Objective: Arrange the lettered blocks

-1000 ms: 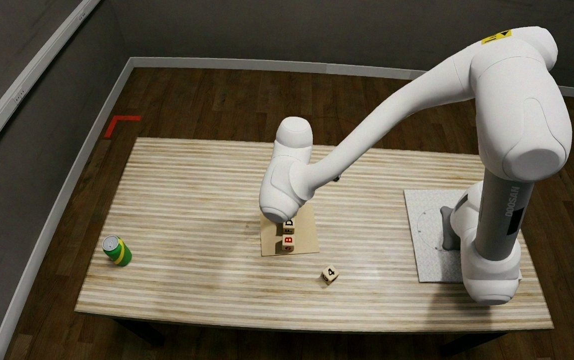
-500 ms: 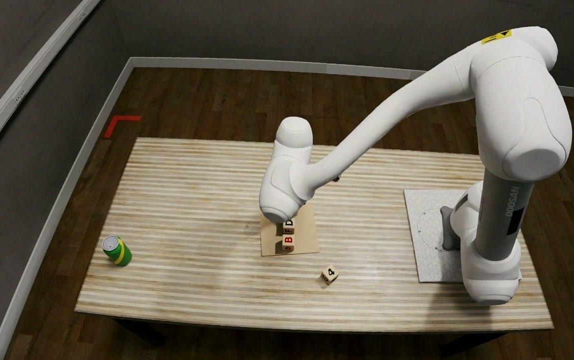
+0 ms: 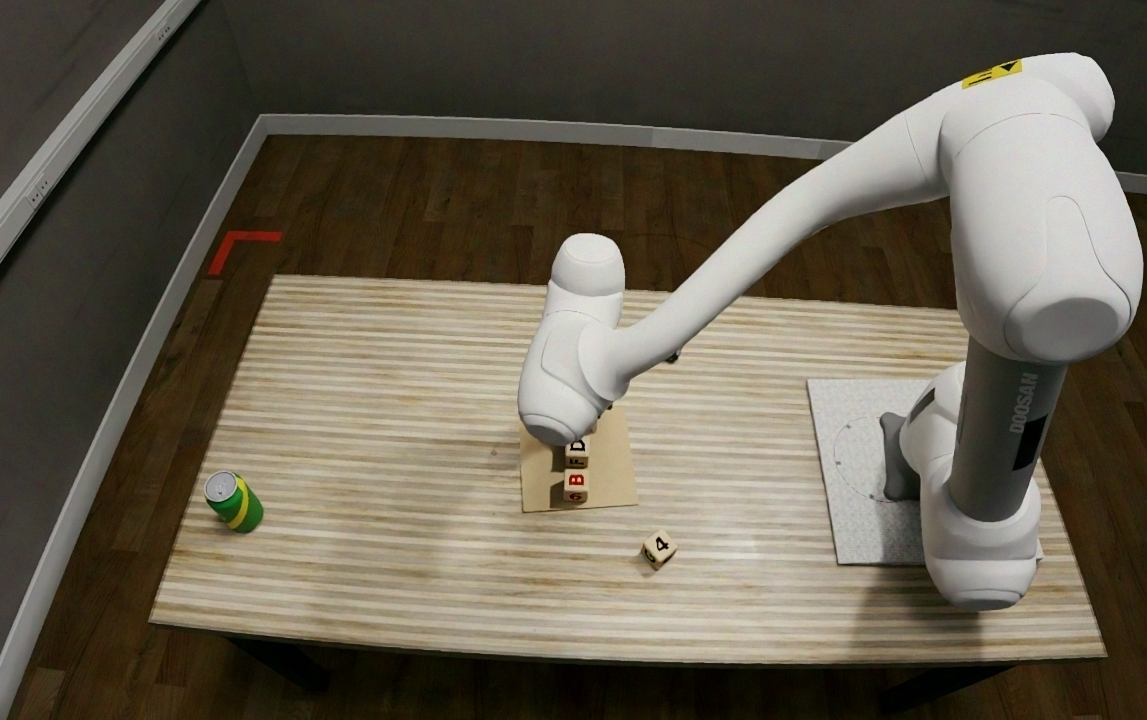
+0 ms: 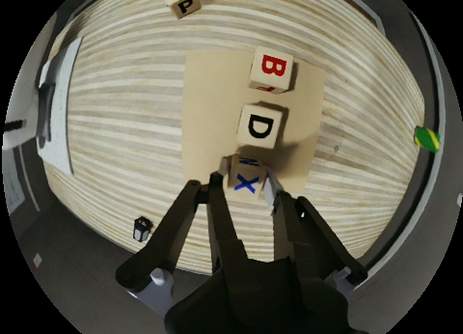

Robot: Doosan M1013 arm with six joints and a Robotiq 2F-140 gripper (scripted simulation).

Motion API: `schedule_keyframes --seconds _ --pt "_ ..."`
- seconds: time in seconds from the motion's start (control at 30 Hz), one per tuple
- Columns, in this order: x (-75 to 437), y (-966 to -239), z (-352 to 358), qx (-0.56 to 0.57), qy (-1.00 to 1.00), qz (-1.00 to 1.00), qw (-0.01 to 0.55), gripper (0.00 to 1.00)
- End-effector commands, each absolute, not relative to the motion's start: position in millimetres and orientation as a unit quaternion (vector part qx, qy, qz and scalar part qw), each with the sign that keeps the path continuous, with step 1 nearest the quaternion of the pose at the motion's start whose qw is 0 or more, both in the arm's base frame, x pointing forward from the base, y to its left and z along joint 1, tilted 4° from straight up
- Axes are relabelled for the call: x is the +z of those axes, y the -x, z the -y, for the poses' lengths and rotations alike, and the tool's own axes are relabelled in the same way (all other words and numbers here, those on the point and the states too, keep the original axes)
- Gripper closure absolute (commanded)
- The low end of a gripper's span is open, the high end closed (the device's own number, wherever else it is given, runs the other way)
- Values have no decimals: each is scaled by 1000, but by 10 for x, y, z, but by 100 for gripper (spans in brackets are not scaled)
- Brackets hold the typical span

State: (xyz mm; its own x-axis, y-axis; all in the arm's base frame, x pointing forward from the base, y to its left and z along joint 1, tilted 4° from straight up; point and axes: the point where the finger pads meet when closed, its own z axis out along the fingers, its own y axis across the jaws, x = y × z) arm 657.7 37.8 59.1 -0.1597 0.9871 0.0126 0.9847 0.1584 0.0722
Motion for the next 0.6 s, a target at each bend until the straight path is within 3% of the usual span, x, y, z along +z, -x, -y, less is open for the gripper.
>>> schedule_keyframes --seconds 0.0,0.57 --pt "601 -6582 -379 32 -648 -761 19 58" --pt "1135 -6544 -366 32 -648 -761 19 58"
